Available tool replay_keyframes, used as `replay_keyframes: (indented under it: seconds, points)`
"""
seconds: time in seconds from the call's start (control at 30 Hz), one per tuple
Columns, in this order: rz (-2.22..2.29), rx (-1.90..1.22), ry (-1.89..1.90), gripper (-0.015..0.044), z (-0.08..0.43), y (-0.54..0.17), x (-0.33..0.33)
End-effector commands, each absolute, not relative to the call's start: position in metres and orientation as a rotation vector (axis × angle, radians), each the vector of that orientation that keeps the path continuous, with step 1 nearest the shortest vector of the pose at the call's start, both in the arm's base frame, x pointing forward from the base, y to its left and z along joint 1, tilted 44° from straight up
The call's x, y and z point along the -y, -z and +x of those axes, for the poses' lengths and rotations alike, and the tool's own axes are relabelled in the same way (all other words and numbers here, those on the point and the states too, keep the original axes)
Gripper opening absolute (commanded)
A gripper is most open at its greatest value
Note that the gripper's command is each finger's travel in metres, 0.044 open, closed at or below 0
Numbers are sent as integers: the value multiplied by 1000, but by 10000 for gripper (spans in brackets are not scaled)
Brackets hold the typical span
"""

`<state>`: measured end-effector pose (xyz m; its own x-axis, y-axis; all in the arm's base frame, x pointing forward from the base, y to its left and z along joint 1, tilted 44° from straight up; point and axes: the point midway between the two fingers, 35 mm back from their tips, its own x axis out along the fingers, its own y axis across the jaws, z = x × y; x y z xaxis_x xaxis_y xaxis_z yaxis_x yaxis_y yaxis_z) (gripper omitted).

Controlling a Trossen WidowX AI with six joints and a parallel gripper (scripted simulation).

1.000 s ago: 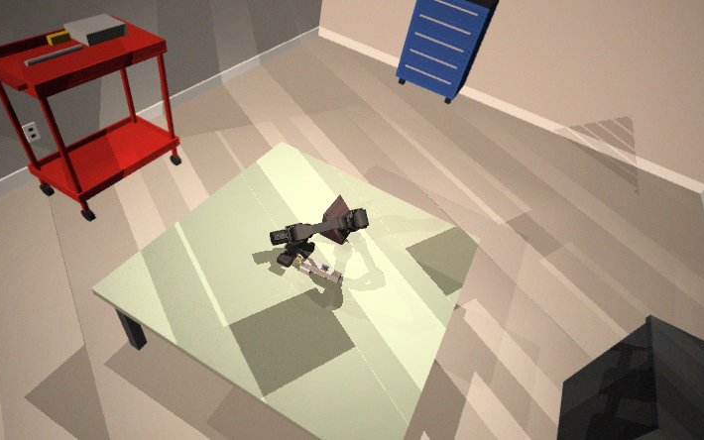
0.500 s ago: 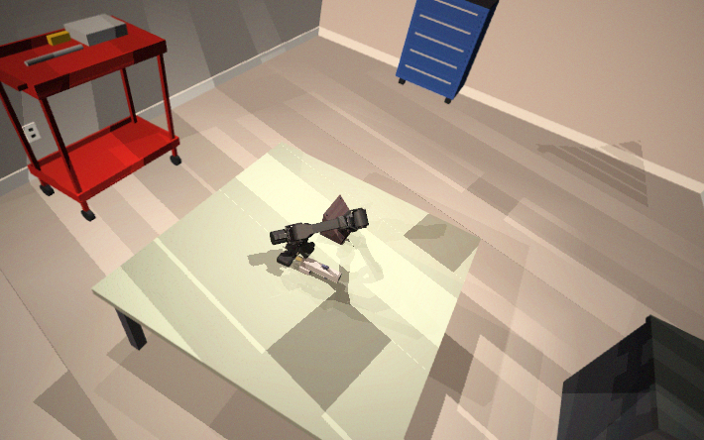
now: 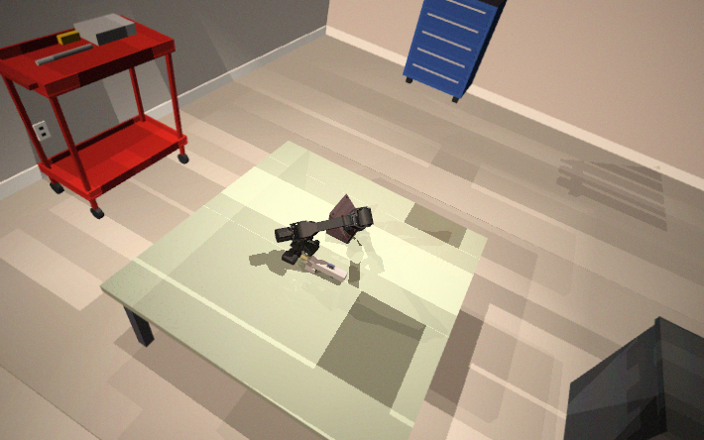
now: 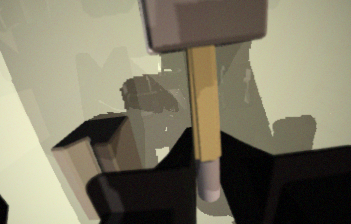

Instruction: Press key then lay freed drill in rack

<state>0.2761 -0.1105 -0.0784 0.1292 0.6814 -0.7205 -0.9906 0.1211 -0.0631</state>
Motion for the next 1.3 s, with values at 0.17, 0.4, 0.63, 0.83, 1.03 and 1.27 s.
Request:
replay_keyframes:
  seconds: [0.17, 0.4, 0.63, 0.83, 1.03, 1.27]
  points:
    - [-630, -614, -1339, 0, 275, 87, 120]
    - [-631, -614, -1338, 0, 274, 95, 129]
    - [-632, -615, -1338, 0, 274, 101, 137]
    - [-632, -615, -1338, 0, 273, 107, 143]
    - [-633, -615, -1338, 0, 272, 114, 151]
    - [-633, -616, -1338, 0, 272, 119, 158]
